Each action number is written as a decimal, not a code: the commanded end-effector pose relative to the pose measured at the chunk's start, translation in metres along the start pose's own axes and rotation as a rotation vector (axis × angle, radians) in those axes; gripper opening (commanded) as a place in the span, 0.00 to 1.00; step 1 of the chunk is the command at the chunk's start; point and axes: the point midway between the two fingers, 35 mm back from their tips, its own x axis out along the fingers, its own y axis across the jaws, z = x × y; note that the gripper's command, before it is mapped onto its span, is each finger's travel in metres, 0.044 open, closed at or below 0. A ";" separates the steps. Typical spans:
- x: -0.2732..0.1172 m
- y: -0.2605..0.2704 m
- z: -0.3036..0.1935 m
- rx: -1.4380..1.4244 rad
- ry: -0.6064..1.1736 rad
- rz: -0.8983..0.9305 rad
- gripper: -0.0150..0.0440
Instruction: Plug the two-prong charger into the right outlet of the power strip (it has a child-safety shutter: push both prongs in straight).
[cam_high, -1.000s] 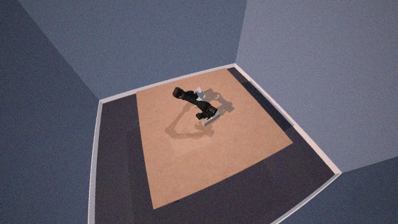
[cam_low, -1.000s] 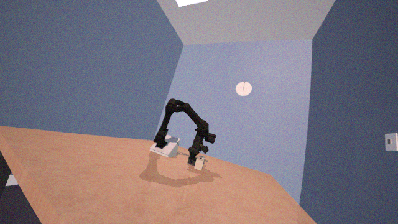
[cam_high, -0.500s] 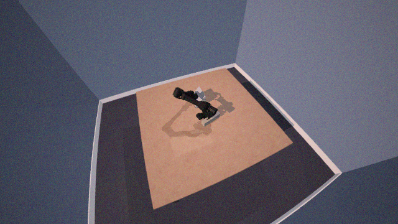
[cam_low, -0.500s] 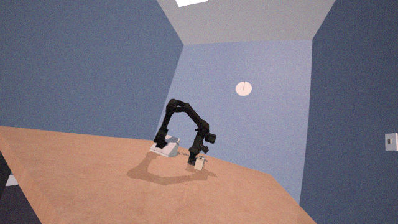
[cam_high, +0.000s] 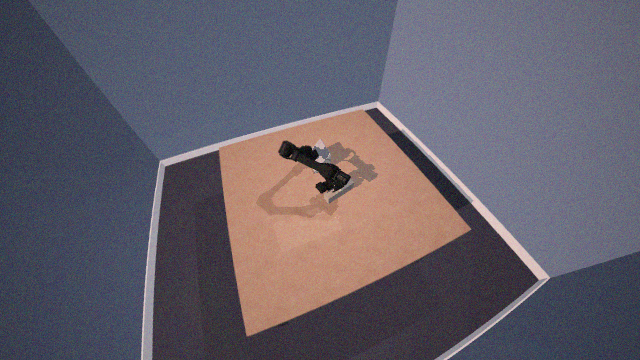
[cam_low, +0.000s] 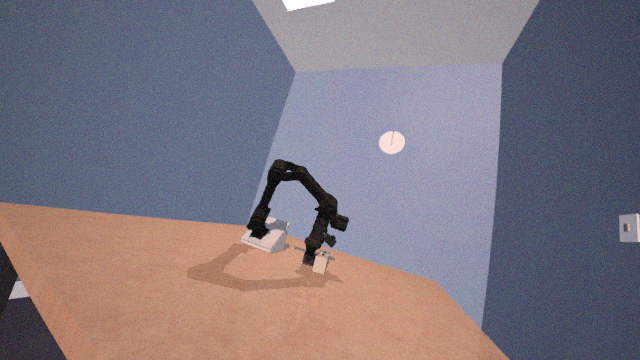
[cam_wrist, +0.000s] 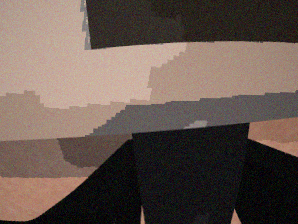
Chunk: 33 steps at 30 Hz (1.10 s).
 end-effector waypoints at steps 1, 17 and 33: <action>-0.001 -0.001 0.010 0.018 -0.023 0.000 0.25; -0.001 -0.001 0.012 0.018 -0.023 0.000 0.25; -0.001 -0.001 0.010 0.018 -0.023 0.000 0.25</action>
